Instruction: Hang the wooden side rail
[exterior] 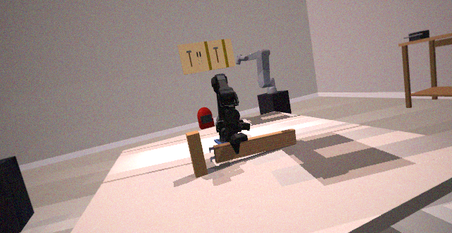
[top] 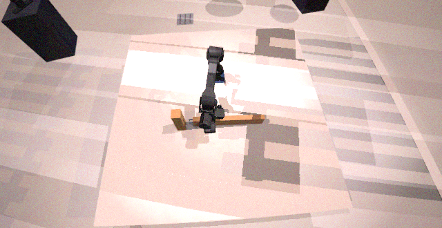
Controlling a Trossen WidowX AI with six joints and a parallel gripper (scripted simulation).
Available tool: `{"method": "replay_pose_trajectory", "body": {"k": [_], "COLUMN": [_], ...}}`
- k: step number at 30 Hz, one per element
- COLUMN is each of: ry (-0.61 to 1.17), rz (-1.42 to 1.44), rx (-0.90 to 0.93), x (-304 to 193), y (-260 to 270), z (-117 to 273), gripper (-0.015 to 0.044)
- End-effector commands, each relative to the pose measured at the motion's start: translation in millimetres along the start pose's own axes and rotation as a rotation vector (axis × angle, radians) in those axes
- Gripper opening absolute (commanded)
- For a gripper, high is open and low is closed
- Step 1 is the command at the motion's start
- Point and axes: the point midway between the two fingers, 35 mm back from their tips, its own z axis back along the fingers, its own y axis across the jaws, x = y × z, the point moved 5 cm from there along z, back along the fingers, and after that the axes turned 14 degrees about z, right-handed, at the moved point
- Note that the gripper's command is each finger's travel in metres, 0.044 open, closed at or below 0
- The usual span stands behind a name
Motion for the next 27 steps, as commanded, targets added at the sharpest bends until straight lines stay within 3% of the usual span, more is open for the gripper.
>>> {"method": "replay_pose_trajectory", "body": {"k": [1, 27], "ry": [0.005, 0.005], "rz": [0.003, 0.003], "rx": [-0.006, -0.006], "x": [-1.3, -3.8], "y": [-0.4, 1.3], "z": [2.3, 0.7], "gripper": [0.0000, 0.0000]}}
